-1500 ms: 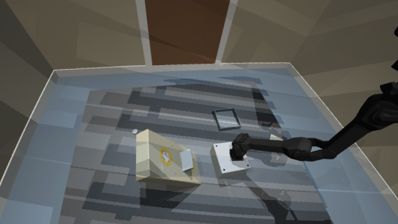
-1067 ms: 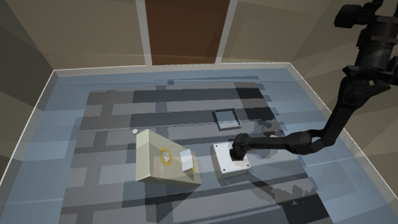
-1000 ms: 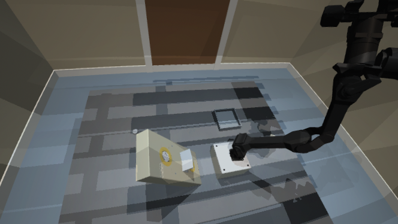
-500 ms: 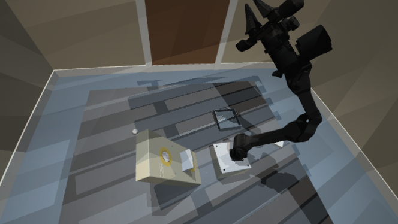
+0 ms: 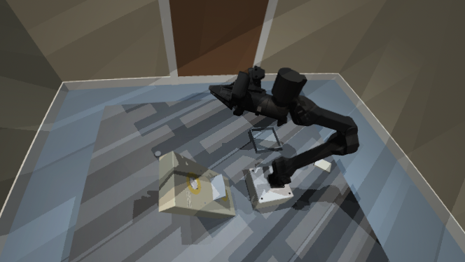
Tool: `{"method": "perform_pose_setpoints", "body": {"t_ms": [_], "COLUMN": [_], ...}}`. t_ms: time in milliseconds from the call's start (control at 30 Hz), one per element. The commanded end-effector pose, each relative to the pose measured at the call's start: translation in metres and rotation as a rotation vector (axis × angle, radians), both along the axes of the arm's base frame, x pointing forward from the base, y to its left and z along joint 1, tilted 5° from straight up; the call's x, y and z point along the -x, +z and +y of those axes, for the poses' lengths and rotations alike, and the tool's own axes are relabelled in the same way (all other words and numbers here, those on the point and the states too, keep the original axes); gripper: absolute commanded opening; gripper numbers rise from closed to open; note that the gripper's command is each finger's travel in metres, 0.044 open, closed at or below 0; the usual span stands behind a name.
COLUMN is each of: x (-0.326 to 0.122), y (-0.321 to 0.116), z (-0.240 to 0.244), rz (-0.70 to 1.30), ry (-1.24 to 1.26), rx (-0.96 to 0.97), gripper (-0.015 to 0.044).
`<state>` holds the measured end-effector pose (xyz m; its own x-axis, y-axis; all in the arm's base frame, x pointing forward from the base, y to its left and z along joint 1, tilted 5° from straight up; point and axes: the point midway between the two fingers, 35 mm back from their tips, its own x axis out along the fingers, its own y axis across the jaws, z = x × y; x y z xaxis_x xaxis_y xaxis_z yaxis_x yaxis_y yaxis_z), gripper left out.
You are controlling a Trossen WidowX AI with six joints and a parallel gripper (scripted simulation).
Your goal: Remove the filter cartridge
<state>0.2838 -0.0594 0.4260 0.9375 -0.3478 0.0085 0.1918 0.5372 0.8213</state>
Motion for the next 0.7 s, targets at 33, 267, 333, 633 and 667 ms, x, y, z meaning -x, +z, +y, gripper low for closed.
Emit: {"method": "perform_pose_setpoints", "body": {"t_ms": [33,267,333,633,667], "x": [-0.022,-0.016,-0.008,0.0,0.0], "y": [-0.084,-0.193,-0.224,-0.246,-0.246], "z": [0.037,0.087,0.1,0.109,0.109], "rz": [0.25,0.551,0.633,0.69,0.69], "ry": [0.166,0.41,0.485,0.539,0.539], "rx": [0.096,0.237,0.28,0.311,0.311], "gripper": [0.0112,0.0112,0.0112,0.0112,0.0112]}}
